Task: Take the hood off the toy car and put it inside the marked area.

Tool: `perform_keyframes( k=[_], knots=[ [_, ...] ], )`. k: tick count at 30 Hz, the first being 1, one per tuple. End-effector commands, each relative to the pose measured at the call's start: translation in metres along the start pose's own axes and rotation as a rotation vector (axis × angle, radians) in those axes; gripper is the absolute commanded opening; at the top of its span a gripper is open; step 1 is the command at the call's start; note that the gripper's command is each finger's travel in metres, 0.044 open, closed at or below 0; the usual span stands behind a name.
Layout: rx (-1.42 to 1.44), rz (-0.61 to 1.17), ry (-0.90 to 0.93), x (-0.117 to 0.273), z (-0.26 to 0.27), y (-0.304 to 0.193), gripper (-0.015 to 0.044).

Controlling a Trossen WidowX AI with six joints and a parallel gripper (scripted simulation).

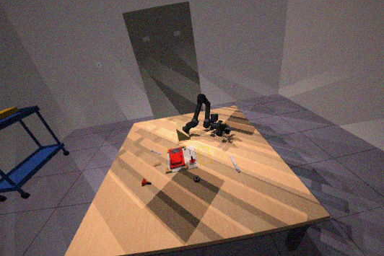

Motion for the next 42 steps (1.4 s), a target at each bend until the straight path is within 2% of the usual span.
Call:
perform_keyframes(
  k=[1,4,10,17,30,42],
  knots=[
    [0.006,-0.002,0.000,0.000,0.000,0.000,0.0026],
    [0.095,-0.029,-0.007,-0.008,0.000,0.008,0.0105],
    [0.481,-0.166,-0.056,-0.038,0.009,0.043,0.0263],
    [0.650,-0.210,-0.037,-0.054,0.034,0.054,0.0440],
    [1.099,-0.501,-0.233,-0.068,0.074,0.128,0.0440],
    [1.546,-0.837,-0.754,-0.056,0.147,0.218,0.0440]
  ],
)
Point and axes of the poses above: the point midway between the two fingers, 35 mm back from their tips, its own x axis back along the fingers, its own z axis across the jaws, y = z × x, the point moved 4 cm from there along x, back along the fingers, and after that the axes turned 5 degrees about -x, right-handed, at the moved point
